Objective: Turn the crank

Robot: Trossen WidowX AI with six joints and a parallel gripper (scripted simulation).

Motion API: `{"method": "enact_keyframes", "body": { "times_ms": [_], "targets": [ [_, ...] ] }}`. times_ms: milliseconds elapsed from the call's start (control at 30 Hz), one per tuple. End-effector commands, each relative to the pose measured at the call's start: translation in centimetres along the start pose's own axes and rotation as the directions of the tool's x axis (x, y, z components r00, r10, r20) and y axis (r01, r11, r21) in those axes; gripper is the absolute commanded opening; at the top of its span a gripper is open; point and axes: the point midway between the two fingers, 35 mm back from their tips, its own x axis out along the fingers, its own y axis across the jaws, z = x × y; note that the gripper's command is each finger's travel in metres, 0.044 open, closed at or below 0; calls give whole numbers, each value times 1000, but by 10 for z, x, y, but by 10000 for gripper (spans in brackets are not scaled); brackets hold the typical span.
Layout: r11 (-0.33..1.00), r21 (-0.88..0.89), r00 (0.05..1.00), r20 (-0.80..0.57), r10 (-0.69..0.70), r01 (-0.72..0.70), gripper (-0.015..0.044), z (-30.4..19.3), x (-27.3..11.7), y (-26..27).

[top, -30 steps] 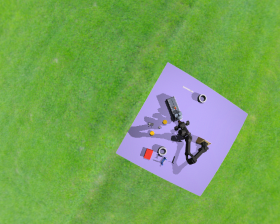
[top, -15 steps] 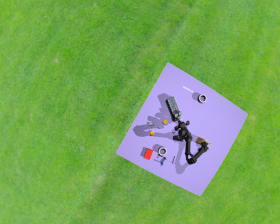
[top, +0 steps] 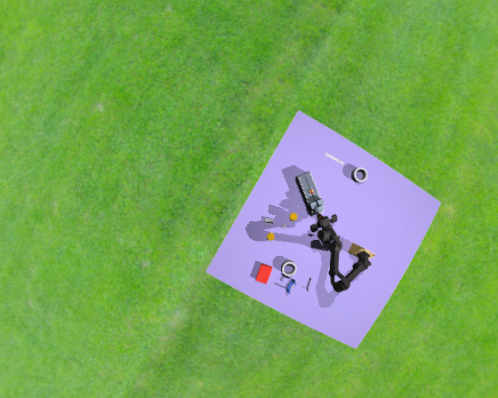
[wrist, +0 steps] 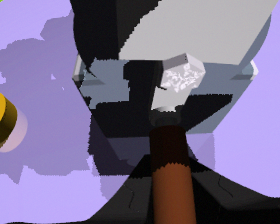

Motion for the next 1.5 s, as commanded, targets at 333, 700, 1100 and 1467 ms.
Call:
{"method": "enact_keyframes", "body": {
  "times_ms": [333, 700, 1100, 1467],
  "targets": [
    [1000, 11, 1000, -1, -24, 24, 0, -1, 0, -10],
    [1000, 11, 1000, -1, -24, 24, 0, 0, 0, -11],
    [1000, 11, 1000, -1, -24, 24, 0, 0, 0, -12],
    [1000, 11, 1000, -1, -24, 24, 0, 0, -1, -14]
  ]
}}
